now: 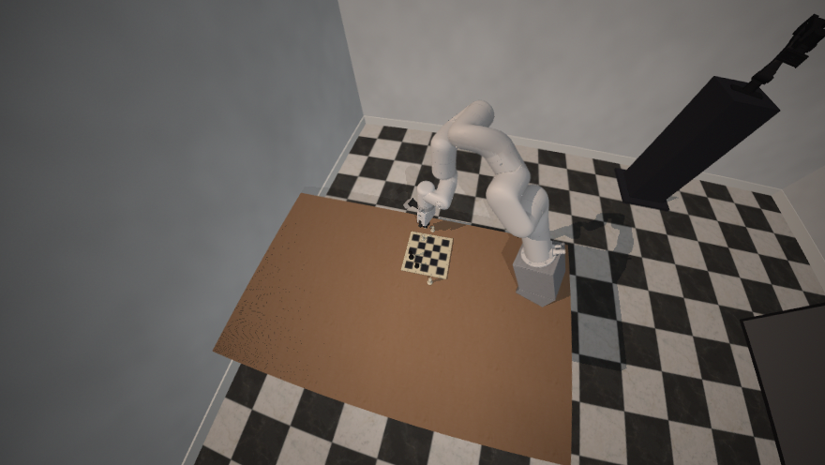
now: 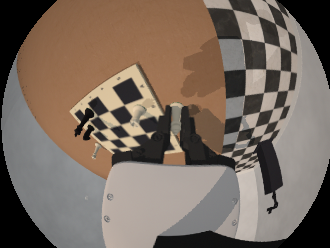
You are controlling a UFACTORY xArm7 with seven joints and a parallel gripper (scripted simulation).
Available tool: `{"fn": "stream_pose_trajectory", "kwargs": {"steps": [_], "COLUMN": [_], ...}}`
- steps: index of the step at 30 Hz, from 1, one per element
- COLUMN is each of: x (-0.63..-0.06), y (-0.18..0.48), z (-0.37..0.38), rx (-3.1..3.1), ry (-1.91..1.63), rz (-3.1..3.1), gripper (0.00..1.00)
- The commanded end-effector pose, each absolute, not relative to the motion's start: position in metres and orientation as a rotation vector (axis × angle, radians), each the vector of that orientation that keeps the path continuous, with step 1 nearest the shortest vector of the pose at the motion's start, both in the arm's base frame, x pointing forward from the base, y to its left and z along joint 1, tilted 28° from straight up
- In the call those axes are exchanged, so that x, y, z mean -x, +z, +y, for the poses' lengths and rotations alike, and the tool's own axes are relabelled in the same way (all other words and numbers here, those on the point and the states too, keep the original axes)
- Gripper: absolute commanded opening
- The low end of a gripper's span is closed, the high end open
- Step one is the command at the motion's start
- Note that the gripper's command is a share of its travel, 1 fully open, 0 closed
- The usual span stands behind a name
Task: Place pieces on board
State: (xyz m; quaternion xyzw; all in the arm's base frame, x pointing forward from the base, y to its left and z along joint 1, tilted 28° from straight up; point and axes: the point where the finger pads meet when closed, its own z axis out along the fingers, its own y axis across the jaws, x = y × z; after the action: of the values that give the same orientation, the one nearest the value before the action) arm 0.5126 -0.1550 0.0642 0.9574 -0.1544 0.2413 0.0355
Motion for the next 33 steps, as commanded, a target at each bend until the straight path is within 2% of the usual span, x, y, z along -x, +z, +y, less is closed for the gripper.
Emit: {"fn": "stream_pose_trajectory", "kwargs": {"steps": [1, 7, 33], "x": [-0.499, -0.483, -0.479], "y": [0.094, 0.125, 0.13], "z": [-0.151, -0.146, -0.145], "rx": [-2.942, -2.942, -2.942], "ry": [0.747, 0.747, 0.75], "rz": [-0.474, -0.474, -0.516], "gripper": [0.0, 0.0, 0.0]}}
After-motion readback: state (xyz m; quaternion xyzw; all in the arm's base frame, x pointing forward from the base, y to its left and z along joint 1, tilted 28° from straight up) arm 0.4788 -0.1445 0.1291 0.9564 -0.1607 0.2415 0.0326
